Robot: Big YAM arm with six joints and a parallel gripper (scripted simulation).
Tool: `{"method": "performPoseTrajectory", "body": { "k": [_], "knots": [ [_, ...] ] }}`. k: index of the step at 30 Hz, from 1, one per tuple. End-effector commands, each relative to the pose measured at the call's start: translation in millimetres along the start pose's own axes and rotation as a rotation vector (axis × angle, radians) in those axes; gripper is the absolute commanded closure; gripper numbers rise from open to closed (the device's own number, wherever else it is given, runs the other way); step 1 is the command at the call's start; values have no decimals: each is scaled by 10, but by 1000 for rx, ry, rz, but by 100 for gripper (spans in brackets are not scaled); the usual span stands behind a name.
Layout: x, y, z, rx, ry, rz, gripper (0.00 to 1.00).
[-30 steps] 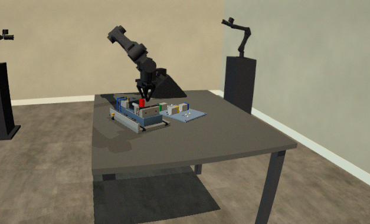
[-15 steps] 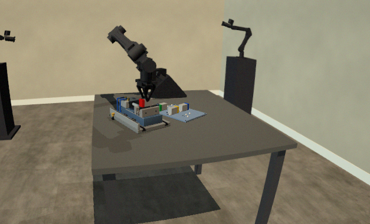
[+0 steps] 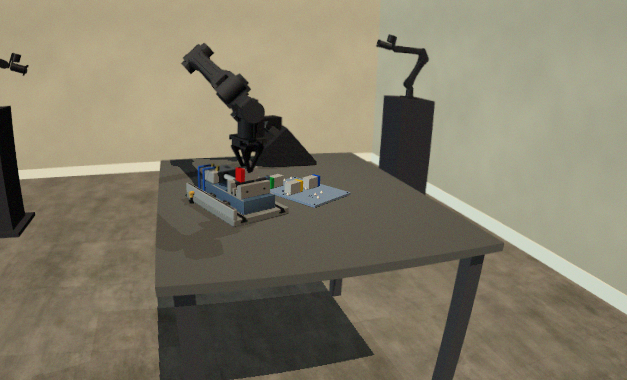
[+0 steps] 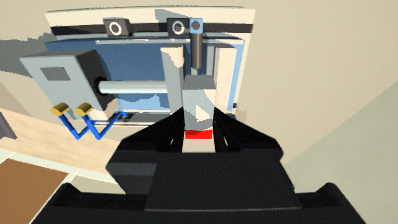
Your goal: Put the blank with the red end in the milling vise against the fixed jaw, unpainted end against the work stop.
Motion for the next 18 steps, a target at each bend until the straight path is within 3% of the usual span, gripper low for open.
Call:
{"method": "performPoseTrajectory", "body": {
  "k": [1, 18],
  "knots": [
    [-3, -21, 36, -10, 5, 13, 100],
    [-59, -42, 10, -5, 3, 10, 100]
  ]
}}
Point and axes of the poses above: the point where the finger pads meet when closed, its own x axis back along the fingers, its own y axis across the jaws, z = x × y, the point moved 5 cm from there along x, back along the fingers, and after that the axes turned 7 degrees about -x, right-handed, at the moved point
